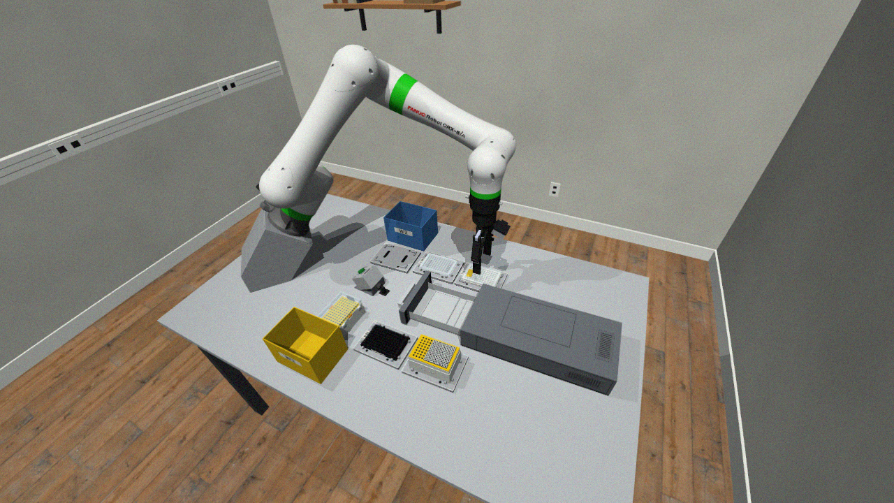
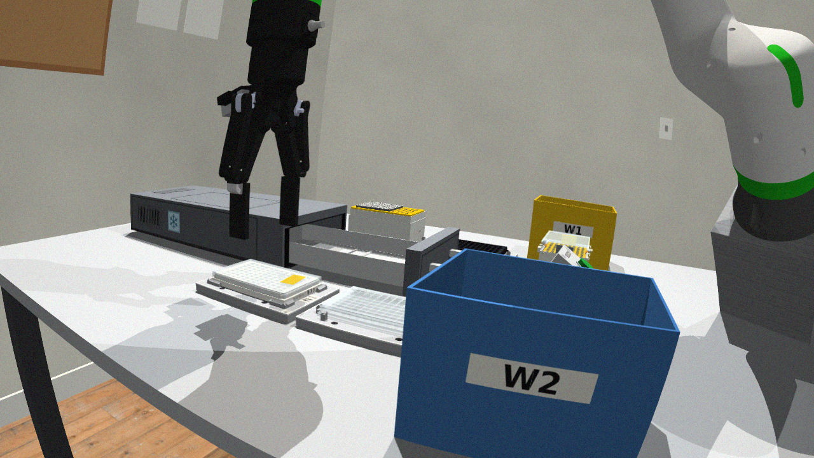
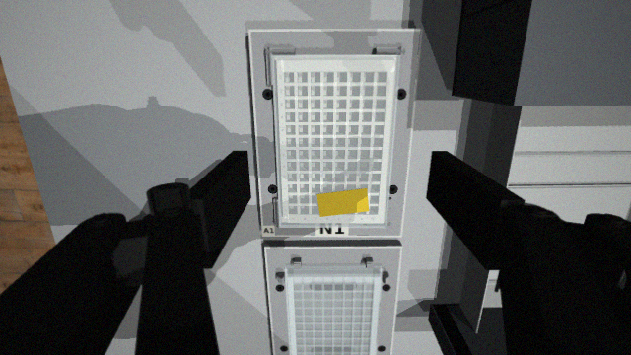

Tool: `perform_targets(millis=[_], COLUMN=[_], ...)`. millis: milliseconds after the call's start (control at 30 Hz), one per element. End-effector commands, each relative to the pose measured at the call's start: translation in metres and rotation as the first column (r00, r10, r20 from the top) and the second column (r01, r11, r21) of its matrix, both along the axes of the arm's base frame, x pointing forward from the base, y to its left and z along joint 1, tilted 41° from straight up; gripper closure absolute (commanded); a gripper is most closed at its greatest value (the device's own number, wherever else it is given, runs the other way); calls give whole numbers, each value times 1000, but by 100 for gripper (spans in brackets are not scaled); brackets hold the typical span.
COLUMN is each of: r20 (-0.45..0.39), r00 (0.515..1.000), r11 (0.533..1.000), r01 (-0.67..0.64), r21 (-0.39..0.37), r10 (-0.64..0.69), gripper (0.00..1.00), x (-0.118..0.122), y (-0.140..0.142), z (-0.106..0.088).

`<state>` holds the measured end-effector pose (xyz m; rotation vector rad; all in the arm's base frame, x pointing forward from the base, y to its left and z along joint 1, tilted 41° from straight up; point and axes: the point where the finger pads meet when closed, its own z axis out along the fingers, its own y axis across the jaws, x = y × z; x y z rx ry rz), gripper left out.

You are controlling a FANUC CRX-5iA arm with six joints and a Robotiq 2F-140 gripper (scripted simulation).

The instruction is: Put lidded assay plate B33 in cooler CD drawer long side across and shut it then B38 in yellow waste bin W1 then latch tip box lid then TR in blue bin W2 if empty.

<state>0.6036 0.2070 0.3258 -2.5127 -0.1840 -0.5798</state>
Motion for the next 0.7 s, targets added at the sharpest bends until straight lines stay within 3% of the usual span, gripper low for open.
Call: perform_targets(millis=[0,667], r20=[2,2], r00=[1000,1000], r11=[1000,1000], r01=[1,1], r21=[0,0], r10=[-1,-1], gripper=[30,30], x=[-1,-10], y=[-2,-15], z=[3,21])
